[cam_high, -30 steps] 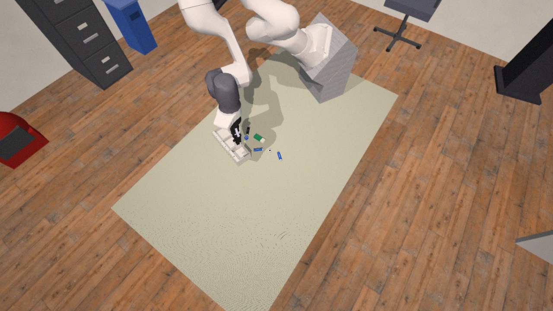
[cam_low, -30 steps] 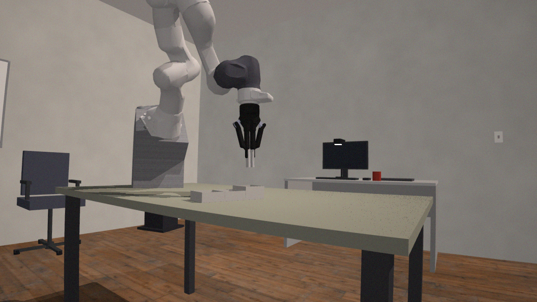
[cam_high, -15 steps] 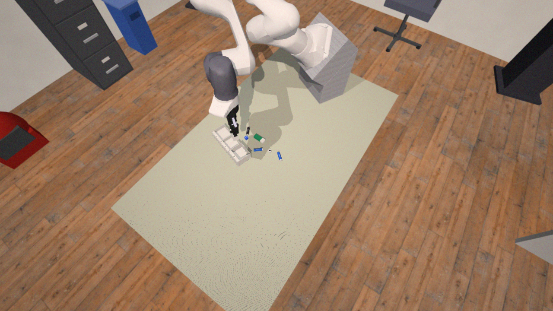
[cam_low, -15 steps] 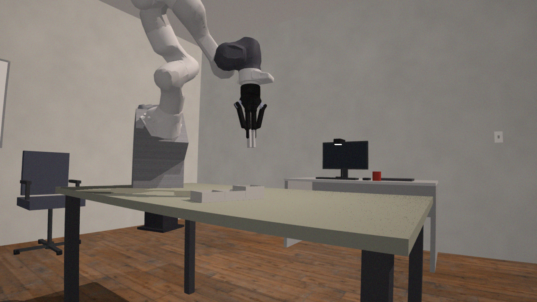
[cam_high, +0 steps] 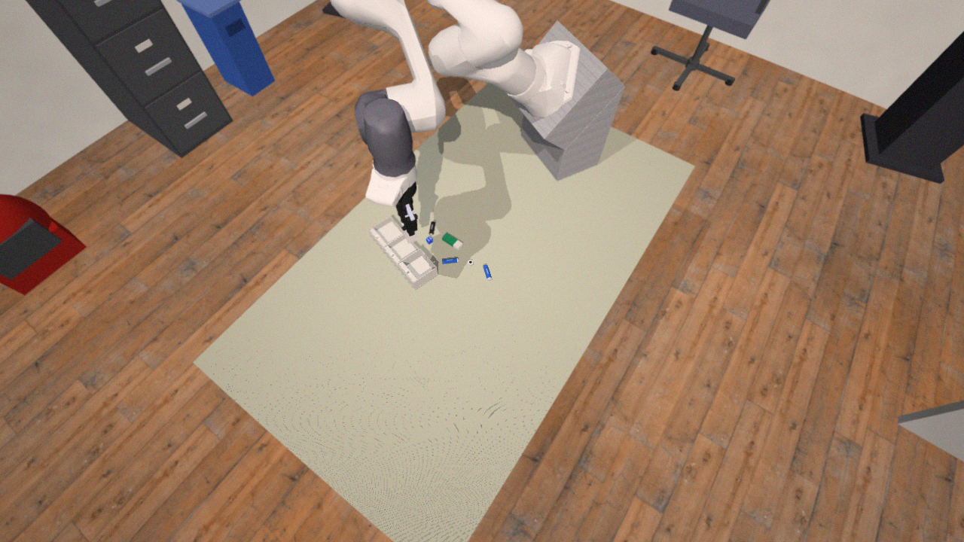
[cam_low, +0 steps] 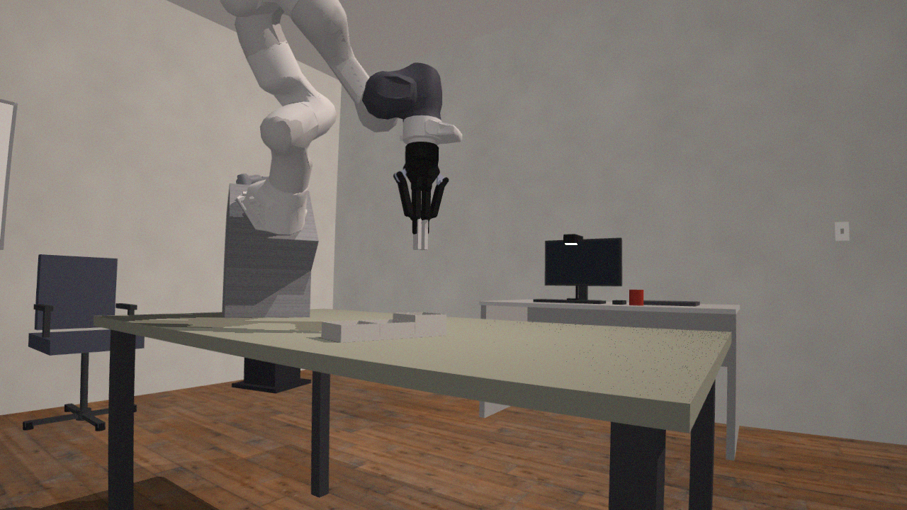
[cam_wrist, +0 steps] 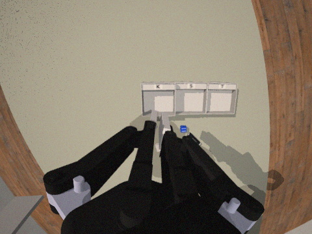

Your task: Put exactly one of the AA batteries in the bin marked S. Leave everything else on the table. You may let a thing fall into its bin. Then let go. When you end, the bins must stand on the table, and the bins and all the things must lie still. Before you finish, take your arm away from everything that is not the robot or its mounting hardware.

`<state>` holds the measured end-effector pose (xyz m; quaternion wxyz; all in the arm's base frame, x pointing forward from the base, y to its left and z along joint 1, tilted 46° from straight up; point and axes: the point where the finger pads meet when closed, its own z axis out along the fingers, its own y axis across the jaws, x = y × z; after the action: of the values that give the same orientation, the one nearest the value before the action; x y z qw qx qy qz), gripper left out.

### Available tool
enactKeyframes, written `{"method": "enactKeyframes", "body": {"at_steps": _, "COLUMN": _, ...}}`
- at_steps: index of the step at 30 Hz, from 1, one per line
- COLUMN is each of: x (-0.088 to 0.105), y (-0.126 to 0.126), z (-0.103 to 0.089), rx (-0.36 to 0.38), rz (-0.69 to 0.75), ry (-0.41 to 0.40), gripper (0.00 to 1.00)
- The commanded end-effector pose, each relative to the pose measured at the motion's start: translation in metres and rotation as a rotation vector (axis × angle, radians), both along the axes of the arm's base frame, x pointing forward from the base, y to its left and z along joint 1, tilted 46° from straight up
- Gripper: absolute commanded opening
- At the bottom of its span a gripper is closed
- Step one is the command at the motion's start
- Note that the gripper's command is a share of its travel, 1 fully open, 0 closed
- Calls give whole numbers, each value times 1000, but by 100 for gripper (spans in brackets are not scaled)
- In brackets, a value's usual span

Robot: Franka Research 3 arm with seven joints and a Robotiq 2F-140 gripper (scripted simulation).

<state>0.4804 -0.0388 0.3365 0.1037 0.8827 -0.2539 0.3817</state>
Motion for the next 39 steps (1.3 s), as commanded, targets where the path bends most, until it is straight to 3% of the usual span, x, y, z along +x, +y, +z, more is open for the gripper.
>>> {"method": "enactKeyframes", "body": {"at_steps": 1, "x": -1, "y": -2, "z": 1, "rx": -9, "rz": 7, "ry": 9, "gripper": 5}}
{"method": "enactKeyframes", "body": {"at_steps": 4, "x": -1, "y": -2, "z": 1, "rx": -9, "rz": 7, "ry": 9, "gripper": 5}}
{"method": "enactKeyframes", "body": {"at_steps": 5, "x": -3, "y": -7, "z": -6, "rx": -40, "rz": 41, "ry": 28, "gripper": 17}}
{"method": "enactKeyframes", "body": {"at_steps": 7, "x": -8, "y": -16, "z": -19, "rx": -102, "rz": 110, "ry": 66, "gripper": 17}}
{"method": "enactKeyframes", "body": {"at_steps": 9, "x": -8, "y": -16, "z": -19, "rx": -102, "rz": 110, "ry": 66, "gripper": 17}}
{"method": "enactKeyframes", "body": {"at_steps": 24, "x": -45, "y": -88, "z": -114, "rx": -300, "rz": 280, "ry": 229, "gripper": 17}}
{"method": "enactKeyframes", "body": {"at_steps": 26, "x": -45, "y": -88, "z": -114, "rx": -300, "rz": 280, "ry": 229, "gripper": 17}}
{"method": "enactKeyframes", "body": {"at_steps": 32, "x": -60, "y": -115, "z": -151, "rx": -399, "rz": 377, "ry": 306, "gripper": 17}}
{"method": "enactKeyframes", "body": {"at_steps": 39, "x": -59, "y": -114, "z": -151, "rx": -493, "rz": 490, "ry": 351, "gripper": 17}}
